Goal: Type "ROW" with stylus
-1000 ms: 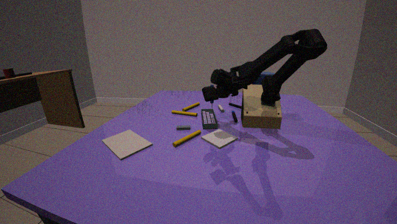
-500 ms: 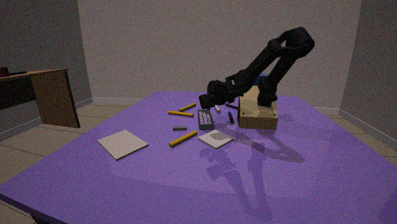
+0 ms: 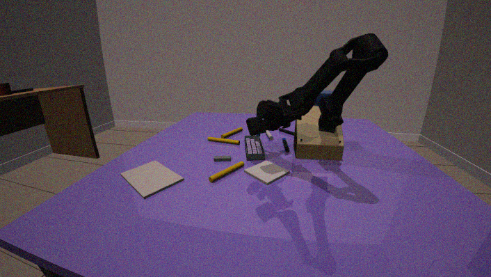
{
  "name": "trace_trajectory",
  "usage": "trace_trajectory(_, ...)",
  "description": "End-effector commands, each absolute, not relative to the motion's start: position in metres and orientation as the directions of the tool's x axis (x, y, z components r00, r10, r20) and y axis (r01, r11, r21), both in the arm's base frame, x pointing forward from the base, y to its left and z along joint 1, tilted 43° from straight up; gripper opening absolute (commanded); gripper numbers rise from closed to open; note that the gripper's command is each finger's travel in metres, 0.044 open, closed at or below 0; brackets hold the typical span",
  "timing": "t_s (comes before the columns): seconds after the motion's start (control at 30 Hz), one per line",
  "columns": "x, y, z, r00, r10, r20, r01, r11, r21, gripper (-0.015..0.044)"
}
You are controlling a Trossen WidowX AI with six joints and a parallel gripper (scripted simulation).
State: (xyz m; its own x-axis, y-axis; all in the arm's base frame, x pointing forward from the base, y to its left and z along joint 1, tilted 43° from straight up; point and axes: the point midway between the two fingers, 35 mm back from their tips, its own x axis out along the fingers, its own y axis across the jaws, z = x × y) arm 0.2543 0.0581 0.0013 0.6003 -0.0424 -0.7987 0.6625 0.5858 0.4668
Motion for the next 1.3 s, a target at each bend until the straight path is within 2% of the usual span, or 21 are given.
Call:
trace_trajectory(0.0,0.254,0.058,-0.001,0.597,-0.047,-0.801,0.667,0.584,0.463,0.0081)
trace_trajectory(1.27,0.252,0.070,-0.014,0.596,-0.046,-0.801,0.667,0.584,0.463,0.0081)
